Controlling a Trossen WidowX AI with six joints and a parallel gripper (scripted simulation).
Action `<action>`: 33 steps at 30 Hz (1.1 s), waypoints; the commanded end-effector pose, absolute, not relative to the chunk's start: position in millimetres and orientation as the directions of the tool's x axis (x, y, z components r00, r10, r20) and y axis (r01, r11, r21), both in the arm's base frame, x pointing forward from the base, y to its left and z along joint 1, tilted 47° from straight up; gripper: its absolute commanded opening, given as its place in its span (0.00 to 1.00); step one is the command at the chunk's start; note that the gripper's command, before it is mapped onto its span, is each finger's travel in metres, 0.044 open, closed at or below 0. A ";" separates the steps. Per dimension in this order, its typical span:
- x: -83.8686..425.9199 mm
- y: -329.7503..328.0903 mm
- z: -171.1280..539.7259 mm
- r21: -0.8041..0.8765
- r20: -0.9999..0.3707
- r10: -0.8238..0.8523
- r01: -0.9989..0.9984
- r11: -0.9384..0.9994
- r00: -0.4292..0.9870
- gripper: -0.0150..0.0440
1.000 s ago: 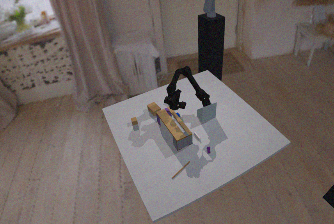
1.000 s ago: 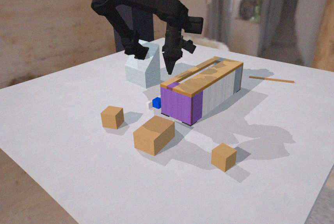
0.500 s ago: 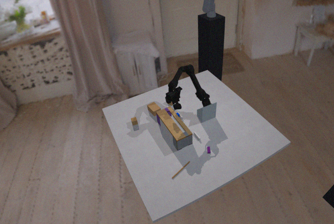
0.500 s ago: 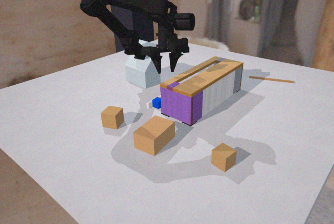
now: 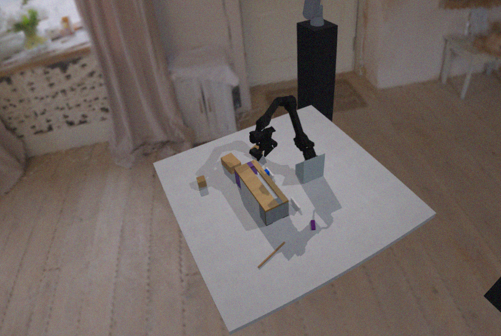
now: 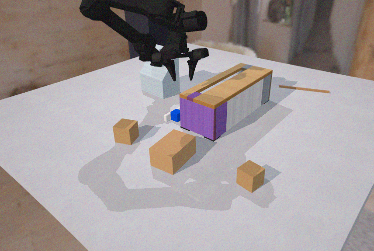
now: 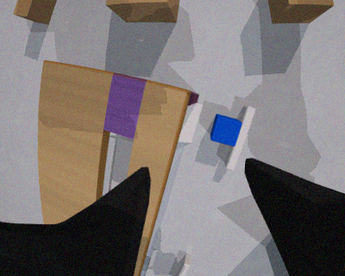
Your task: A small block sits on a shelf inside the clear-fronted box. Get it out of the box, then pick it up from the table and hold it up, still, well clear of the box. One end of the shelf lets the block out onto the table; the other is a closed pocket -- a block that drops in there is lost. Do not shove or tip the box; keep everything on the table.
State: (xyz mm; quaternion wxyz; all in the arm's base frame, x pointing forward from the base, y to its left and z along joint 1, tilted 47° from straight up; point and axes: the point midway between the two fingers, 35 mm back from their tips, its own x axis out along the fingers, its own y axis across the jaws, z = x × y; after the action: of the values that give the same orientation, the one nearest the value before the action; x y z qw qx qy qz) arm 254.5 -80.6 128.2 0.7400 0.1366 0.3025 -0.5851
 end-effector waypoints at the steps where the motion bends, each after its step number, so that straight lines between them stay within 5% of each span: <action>1: 240.8 -83.3 133.0 0.616 -0.648 -0.722 0.725 -0.308 0.243 0.74; 8: 237.8 -84.6 137.6 0.757 -0.647 -0.703 0.359 -0.546 0.296 0.74; 15: 235.7 -85.4 140.9 0.725 -0.642 -0.690 -0.027 -0.688 0.335 0.74; 33: 235.7 -85.4 141.0 0.723 -0.642 -0.689 -0.034 -0.690 0.336 0.74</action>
State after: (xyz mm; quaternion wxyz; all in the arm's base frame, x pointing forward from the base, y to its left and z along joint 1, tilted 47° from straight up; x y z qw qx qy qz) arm 237.0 -85.9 142.7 0.3244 0.7488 -0.2354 -0.5278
